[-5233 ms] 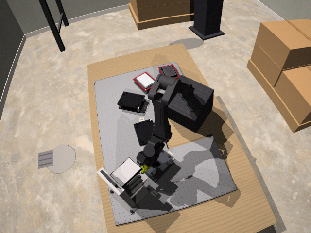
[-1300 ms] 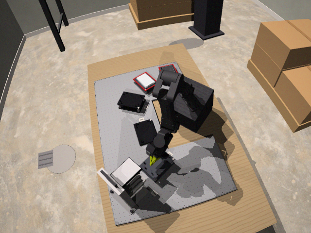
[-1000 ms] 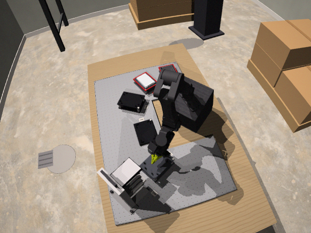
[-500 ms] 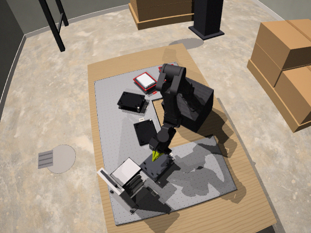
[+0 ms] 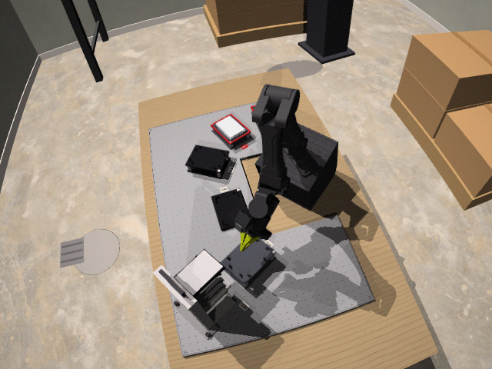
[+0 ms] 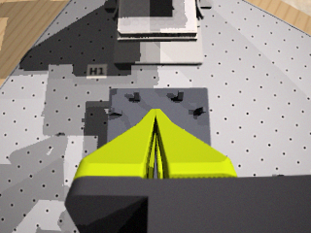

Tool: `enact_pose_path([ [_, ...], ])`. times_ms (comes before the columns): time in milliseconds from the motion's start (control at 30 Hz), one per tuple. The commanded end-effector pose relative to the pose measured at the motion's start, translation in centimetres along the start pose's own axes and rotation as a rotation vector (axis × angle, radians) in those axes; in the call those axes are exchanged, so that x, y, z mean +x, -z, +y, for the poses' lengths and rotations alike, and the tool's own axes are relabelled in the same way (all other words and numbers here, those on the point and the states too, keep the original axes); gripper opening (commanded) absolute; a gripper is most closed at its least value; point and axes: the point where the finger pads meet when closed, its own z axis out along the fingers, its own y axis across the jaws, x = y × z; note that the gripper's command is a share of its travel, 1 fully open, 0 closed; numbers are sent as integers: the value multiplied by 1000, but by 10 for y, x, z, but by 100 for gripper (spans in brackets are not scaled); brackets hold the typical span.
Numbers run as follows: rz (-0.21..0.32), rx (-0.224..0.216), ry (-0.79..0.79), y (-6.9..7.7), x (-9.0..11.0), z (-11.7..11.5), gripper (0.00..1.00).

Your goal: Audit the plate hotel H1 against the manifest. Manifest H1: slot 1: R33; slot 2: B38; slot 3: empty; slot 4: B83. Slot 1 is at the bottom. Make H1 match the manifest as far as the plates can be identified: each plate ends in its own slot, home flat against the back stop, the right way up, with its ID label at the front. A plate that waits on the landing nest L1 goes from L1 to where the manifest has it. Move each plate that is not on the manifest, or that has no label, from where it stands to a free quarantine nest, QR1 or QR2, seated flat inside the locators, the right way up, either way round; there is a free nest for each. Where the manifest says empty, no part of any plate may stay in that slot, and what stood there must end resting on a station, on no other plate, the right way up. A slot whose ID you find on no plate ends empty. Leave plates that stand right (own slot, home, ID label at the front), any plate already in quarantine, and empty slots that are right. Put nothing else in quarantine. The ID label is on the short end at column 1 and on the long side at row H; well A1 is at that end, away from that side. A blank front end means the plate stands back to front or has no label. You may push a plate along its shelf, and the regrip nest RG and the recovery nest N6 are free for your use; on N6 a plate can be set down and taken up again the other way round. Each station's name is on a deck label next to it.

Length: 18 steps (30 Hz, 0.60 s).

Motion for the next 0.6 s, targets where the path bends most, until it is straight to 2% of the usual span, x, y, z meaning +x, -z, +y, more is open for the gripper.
enact_pose_path([
  [0,9,3,4,5,-7,3,0],
  [333,3,1,2,23,-27,4,0],
  [367,3,2,2,23,-28,4,0],
  [400,28,9,8,21,-15,-1,0],
  [433,2,5,0,23,-28,2,0],
  [567,20,9,6,21,-20,1,0],
])
